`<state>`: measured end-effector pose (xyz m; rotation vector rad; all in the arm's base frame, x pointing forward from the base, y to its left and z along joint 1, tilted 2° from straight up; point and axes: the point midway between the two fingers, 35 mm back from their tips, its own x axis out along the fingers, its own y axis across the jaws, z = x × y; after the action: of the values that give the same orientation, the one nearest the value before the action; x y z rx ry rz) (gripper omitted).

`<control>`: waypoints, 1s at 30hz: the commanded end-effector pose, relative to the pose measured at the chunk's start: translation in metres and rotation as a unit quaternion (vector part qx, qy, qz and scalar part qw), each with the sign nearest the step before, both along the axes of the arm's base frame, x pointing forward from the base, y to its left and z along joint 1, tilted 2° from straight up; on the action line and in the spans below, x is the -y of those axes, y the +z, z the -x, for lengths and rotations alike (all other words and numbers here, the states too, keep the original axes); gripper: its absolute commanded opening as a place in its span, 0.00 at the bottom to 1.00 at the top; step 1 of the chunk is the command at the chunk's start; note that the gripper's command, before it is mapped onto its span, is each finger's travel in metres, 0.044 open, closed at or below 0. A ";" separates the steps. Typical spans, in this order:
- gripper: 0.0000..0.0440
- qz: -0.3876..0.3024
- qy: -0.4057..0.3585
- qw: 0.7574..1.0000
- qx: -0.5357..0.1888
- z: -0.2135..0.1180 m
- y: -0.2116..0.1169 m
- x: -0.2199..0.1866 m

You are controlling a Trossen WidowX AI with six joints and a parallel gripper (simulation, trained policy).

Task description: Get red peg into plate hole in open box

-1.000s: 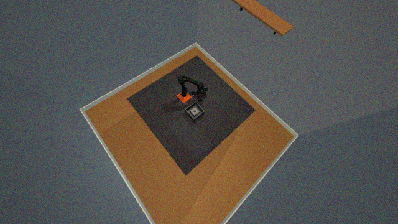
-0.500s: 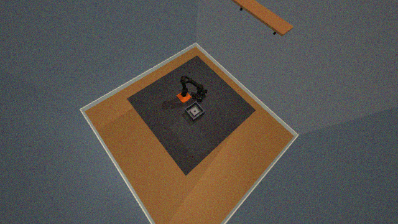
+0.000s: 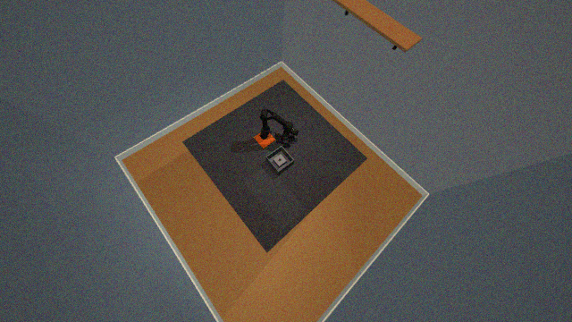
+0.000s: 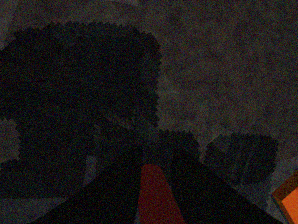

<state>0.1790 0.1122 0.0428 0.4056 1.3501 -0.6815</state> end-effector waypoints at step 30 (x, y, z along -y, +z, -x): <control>0.00 0.042 -0.120 0.981 0.146 -0.072 0.121 0.081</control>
<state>0.2421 0.0440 0.1600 0.5663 1.0301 -0.8096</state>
